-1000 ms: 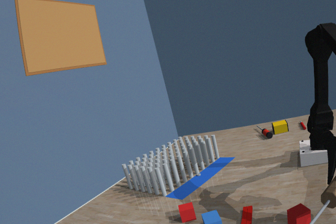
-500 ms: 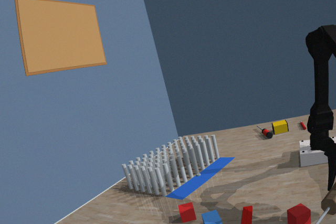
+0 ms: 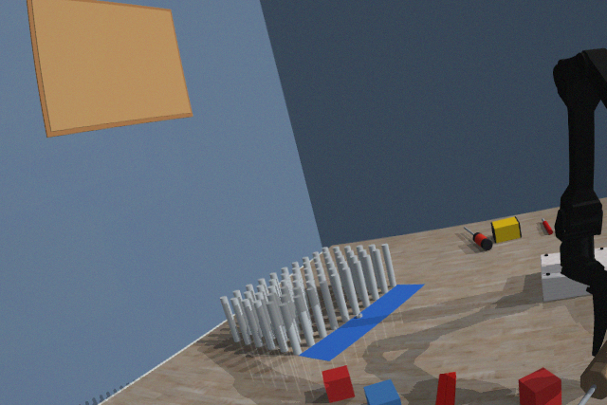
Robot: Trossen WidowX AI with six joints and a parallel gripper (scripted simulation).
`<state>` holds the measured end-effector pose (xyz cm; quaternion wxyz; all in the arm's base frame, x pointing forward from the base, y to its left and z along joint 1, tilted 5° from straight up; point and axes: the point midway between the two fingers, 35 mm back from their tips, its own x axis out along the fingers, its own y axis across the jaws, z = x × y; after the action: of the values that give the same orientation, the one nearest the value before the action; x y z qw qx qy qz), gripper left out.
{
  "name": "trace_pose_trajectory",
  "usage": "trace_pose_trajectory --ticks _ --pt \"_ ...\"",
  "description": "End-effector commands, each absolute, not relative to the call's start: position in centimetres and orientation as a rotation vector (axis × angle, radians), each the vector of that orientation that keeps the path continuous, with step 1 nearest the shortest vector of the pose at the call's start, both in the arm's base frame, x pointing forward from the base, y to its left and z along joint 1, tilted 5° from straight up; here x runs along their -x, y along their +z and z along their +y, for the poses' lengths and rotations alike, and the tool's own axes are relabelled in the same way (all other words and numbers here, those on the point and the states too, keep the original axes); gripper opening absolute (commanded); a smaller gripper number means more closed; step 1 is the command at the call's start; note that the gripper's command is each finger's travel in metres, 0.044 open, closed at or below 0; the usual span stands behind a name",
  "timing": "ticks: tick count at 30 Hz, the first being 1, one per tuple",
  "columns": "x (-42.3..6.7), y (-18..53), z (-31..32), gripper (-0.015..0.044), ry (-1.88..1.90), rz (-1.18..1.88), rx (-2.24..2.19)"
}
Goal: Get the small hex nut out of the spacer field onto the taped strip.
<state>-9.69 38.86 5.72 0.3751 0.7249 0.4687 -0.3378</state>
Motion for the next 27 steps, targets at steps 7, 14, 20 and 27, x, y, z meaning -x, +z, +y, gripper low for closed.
trace_pose_trajectory --ticks 7,14,20,27 --pt "9.7 4.7 38.8 0.0 -0.862 1.198 -1.864" --pt "9.7 4.0 38.7 0.0 -0.862 1.198 -1.864" --pt "9.7 3.5 38.6 0.0 -0.862 1.198 -1.864" --pt "9.7 2.8 38.4 0.0 -0.862 1.198 -1.864"
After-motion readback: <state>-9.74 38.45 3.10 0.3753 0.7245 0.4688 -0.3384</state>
